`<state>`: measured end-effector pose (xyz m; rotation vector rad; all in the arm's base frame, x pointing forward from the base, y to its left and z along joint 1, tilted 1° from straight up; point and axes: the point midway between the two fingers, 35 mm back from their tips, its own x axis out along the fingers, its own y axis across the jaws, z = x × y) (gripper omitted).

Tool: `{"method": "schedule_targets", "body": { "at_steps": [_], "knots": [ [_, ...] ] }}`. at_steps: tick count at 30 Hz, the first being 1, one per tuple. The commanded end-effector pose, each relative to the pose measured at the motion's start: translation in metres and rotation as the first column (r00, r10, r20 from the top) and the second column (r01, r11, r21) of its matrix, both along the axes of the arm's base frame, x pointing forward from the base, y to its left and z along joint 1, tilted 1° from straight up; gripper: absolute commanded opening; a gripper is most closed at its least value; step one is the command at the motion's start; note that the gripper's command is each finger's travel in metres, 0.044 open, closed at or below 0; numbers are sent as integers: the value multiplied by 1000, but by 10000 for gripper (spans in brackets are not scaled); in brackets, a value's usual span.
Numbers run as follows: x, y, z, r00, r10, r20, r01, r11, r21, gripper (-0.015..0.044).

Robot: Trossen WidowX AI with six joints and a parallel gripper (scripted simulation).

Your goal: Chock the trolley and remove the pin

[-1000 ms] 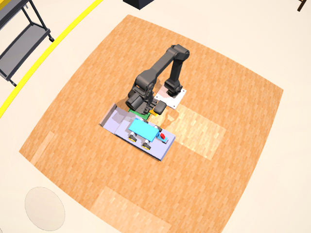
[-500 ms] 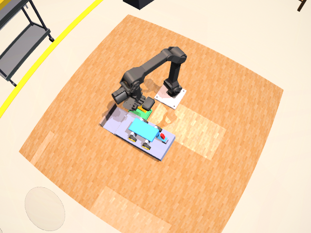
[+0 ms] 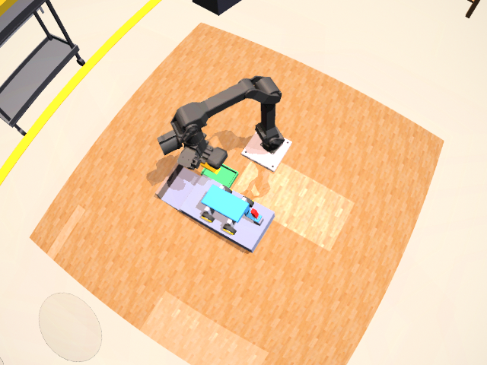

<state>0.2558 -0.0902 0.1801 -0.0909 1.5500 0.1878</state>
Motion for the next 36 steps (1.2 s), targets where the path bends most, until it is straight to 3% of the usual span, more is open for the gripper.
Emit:
{"method": "schedule_targets", "body": {
  "at_steps": [1,18,36],
  "knots": [
    [2,-1,0,1000,7,-3,-7,1000,31,0],
    [31,2,-7,1000,7,-1,-7,999,31,0],
    [33,5,-53,1000,7,-1,-7,999,31,0]
  ]
}}
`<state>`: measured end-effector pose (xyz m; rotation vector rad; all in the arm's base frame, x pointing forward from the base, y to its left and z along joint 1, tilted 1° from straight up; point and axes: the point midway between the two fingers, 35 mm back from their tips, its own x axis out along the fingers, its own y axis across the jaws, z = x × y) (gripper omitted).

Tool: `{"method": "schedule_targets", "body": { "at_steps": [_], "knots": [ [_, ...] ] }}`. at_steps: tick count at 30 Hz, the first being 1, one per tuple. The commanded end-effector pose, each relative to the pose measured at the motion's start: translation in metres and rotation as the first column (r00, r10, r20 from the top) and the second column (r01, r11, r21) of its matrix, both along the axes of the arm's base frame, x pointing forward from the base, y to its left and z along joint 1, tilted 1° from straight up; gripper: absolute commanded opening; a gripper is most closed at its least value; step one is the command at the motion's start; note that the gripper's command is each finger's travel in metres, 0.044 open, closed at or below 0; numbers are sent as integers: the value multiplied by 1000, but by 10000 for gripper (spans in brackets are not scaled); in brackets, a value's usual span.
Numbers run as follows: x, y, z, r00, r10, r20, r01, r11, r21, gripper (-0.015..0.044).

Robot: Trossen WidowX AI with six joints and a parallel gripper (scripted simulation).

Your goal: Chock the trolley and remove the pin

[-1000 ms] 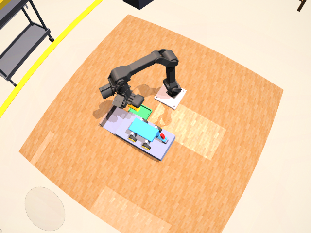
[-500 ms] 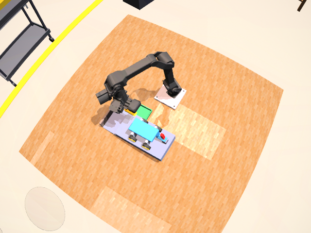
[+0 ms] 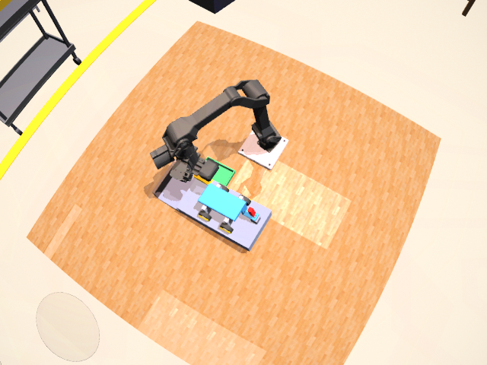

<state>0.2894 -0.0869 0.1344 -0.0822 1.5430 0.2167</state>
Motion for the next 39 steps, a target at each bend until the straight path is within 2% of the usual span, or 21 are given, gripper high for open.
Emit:
{"method": "schedule_targets", "body": {
  "at_steps": [1,8,39],
  "knots": [
    [-1,2,-10,1000,-6,-5,6,1000,7,0],
    [-2,4,-23,1000,-6,-5,6,1000,7,0],
    [-5,30,-19,1000,-6,-5,6,1000,9,0]
  ]
}}
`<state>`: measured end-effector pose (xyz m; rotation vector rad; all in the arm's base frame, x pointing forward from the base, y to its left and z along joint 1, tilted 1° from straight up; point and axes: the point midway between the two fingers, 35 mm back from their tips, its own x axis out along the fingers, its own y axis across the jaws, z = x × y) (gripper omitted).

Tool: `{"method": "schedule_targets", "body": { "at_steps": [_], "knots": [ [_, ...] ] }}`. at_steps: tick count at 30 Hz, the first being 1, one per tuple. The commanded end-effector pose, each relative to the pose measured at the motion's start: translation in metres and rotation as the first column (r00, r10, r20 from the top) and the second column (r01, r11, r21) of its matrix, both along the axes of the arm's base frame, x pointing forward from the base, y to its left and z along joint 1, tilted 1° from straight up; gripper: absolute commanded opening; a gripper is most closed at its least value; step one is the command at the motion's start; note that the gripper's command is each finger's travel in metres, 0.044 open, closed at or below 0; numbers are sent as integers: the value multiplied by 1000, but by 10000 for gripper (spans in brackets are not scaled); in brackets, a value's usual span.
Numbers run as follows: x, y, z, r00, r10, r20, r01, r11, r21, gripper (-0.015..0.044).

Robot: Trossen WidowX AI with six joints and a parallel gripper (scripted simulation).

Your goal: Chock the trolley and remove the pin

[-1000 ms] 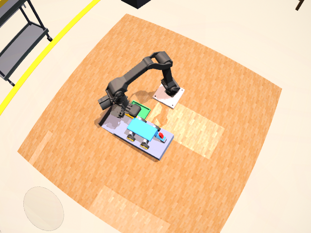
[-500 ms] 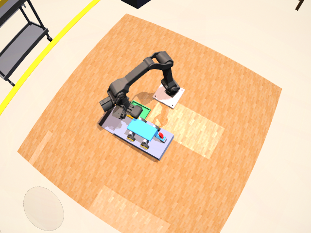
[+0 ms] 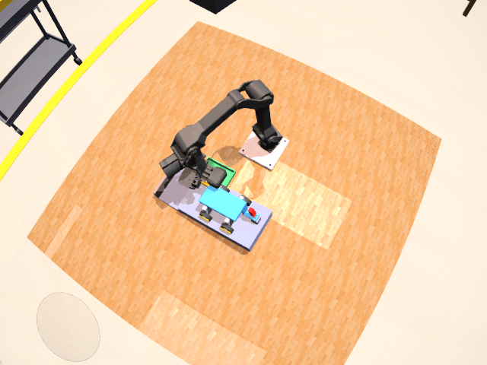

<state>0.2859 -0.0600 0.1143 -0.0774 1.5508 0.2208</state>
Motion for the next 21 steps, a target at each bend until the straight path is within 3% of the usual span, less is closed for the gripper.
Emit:
{"method": "schedule_targets", "body": {
  "at_steps": [1,19,21],
  "knots": [
    [-1,4,1,1000,-6,3,6,1000,4,0],
    [-1,8,1,1000,-1,1,1,1000,-1,0],
    [-1,8,1,1000,-1,1,1,1000,-1,53]
  ]
}}
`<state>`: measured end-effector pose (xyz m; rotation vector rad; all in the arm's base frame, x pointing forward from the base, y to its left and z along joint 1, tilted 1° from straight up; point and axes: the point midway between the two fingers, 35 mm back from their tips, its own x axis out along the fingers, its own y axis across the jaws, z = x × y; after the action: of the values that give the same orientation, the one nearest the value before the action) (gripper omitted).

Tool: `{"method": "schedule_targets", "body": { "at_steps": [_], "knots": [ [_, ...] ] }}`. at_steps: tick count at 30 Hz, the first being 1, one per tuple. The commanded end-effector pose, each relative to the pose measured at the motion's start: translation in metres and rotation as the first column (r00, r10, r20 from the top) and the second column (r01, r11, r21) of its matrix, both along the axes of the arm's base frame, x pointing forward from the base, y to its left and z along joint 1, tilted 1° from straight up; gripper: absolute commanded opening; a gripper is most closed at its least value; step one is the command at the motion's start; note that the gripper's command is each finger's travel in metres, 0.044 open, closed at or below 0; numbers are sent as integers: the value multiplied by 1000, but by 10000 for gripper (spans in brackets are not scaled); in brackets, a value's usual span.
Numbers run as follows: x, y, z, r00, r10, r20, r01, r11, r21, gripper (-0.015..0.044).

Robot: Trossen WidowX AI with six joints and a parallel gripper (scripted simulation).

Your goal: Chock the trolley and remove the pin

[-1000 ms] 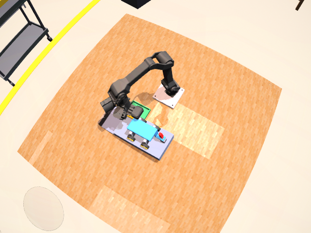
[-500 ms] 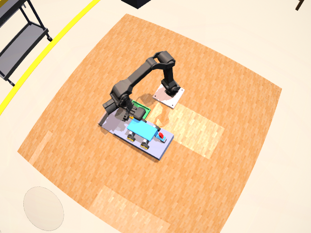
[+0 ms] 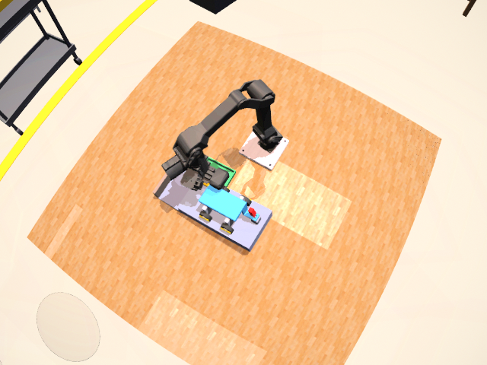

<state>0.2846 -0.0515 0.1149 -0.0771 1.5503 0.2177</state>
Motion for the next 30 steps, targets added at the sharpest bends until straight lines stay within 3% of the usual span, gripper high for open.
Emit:
{"method": "schedule_targets", "body": {
  "at_steps": [1,6,26,30],
  "knots": [
    [0,0,0,1000,1,0,-1,1000,0,79],
    [0,0,0,1000,1,0,-1,1000,0,190],
    [-1,-6,58,1000,-4,2,4,1000,6,190],
    [-2,-6,51,1000,-9,-1,9,1000,2,295]
  ]
}}
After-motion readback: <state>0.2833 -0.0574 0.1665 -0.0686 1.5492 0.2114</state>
